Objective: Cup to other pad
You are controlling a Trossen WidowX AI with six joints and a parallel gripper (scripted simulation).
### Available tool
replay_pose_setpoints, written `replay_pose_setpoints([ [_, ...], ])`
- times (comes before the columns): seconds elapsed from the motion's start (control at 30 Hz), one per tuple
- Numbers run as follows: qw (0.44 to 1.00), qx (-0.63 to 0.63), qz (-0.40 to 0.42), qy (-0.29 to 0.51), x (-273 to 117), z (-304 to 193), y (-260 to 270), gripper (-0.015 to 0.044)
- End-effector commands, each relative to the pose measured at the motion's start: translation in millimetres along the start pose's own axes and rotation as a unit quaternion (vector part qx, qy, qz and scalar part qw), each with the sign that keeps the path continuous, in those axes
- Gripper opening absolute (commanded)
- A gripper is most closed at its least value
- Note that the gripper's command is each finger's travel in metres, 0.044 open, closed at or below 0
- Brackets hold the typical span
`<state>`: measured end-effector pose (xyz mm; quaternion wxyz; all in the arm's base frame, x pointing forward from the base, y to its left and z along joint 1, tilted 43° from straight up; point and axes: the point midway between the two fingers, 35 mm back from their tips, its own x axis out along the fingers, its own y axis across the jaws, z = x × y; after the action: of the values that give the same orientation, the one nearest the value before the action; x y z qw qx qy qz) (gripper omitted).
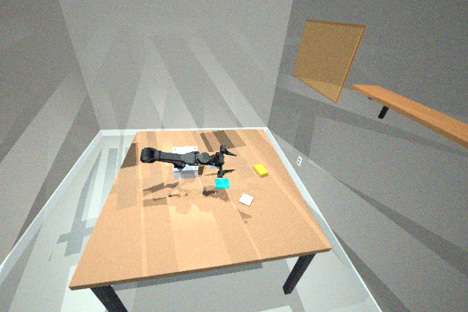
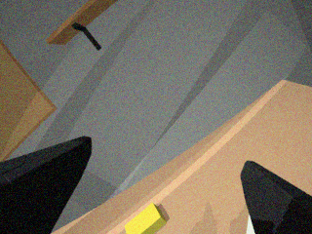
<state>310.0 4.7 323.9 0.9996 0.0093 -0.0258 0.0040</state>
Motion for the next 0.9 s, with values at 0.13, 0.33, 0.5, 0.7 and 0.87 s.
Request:
replay_pose_setpoints([
  [0.13,0.992,0.046,0.007,0.118,20,-54,24,0.0269],
  [0.33,0.940,0.159,-0.044,0.299,33,-146,58,0.0148],
  [0.5,0.882,0.201,-0.119,0.408,21,-211,80,0.0148],
  [0.7,0.818,0.204,-0.227,0.487,-8,-272,97,0.0148],
  [0.87,0.771,0.174,-0.330,0.516,-40,-315,103,0.0148],
])
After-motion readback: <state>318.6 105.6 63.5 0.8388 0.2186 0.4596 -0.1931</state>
